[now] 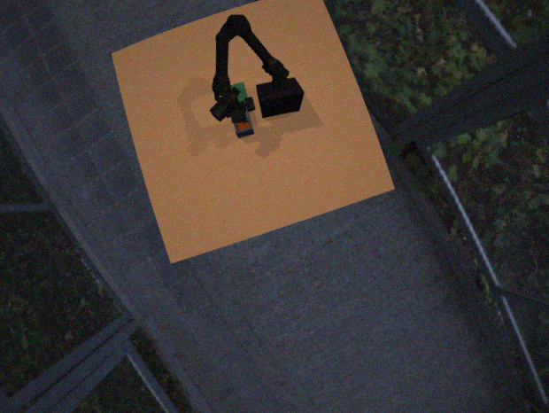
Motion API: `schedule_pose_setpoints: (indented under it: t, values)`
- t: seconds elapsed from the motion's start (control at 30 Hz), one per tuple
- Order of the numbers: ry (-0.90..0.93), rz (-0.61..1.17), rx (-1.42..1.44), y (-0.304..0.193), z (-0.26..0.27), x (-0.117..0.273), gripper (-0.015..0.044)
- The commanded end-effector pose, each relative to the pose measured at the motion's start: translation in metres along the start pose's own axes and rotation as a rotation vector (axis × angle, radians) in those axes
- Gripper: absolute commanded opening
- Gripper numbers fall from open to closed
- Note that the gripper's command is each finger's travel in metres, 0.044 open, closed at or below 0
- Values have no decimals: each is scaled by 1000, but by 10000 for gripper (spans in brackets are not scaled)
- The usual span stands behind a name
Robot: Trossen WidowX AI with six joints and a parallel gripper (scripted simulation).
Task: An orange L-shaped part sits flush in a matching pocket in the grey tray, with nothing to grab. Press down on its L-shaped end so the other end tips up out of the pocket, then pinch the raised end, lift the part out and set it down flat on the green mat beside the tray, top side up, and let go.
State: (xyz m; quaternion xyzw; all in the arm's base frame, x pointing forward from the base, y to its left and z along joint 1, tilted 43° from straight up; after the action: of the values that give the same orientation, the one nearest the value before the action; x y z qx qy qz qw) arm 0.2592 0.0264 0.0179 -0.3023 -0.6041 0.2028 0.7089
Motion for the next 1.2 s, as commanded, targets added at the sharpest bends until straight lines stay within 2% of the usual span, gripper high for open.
schedule_pose_setpoints:
  t: [0.0, 0.83, 1.17]
  values:
    - [-2, -8, -9, 0, -2, 8, 0]
    - [-1, -9, -8, 0, -2, 48, 0]
    - [-1, -9, -8, -2, -1, 50, 0]
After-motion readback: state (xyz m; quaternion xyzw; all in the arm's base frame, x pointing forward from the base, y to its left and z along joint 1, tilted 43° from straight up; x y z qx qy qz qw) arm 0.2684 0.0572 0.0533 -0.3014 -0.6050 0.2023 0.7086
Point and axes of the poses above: the point midway between the two fingers, 35 mm back from their tips, its own x axis back along the fingers, its own z axis across the jaws, y = z × x, the point moved 10 cm from there along x, back along the fingers, and after that the axes turned 6 degrees about x, right-handed, at the moved point
